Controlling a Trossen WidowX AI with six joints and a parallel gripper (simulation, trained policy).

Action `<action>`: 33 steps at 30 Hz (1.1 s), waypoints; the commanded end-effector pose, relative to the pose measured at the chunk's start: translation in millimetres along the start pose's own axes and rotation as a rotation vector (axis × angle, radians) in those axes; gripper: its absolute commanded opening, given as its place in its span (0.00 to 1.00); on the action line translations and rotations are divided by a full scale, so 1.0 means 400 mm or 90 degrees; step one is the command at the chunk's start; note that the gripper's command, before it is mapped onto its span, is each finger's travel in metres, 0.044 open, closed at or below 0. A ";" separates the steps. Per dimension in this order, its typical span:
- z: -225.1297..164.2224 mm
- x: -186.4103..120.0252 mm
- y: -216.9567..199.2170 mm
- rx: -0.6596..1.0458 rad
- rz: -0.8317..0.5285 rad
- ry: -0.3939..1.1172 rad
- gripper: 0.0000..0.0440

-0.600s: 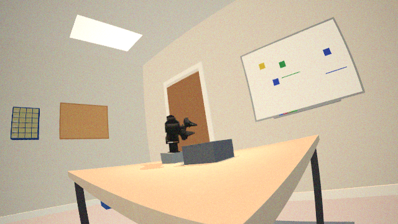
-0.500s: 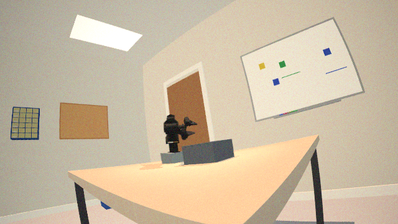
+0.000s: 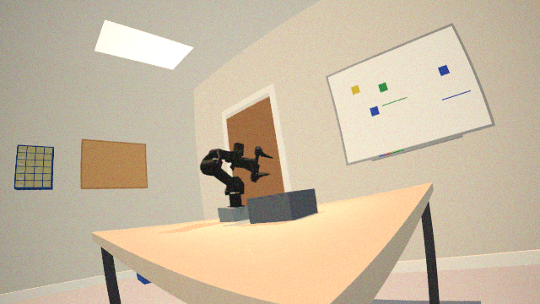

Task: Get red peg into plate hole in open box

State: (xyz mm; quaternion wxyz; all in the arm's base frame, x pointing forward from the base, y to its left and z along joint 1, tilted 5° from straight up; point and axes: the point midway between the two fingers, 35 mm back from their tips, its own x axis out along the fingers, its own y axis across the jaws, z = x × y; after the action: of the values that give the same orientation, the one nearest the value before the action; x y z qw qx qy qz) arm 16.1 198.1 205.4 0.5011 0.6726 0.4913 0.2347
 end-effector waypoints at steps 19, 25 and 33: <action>0.150 0.064 0.065 -0.279 -0.262 -0.215 1.00; 0.202 0.066 0.065 -0.289 -0.376 -0.258 1.00; 0.273 0.058 0.036 -0.250 -0.536 -0.297 1.00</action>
State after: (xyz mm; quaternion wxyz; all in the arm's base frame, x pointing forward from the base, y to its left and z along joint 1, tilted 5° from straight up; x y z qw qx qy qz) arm 117.2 173.2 179.6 0.7693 0.3640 0.5242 -0.0298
